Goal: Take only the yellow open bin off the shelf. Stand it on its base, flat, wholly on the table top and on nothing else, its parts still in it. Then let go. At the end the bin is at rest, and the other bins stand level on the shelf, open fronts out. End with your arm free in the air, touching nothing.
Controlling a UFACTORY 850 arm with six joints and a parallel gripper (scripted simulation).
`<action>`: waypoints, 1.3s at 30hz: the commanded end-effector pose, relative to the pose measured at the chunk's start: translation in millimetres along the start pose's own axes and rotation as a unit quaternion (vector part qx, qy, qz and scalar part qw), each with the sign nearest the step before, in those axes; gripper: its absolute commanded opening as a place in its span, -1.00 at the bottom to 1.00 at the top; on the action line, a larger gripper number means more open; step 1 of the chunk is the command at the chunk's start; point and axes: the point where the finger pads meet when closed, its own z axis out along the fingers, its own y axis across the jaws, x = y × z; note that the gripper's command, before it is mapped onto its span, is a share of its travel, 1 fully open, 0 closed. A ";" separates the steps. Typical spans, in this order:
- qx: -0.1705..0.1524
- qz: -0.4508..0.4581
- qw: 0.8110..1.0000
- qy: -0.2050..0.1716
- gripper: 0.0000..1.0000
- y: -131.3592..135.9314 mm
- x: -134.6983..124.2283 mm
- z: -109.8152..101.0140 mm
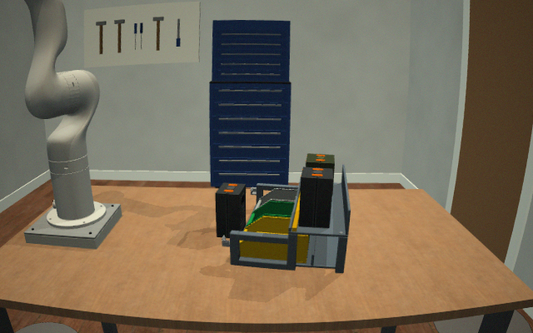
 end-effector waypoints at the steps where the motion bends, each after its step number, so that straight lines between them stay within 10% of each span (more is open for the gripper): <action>1: 0.000 0.001 1.000 0.001 1.00 -17.1 -7.8 -1.0; 39: 0.000 0.001 1.000 0.001 1.00 -105.4 -53.7 -1.0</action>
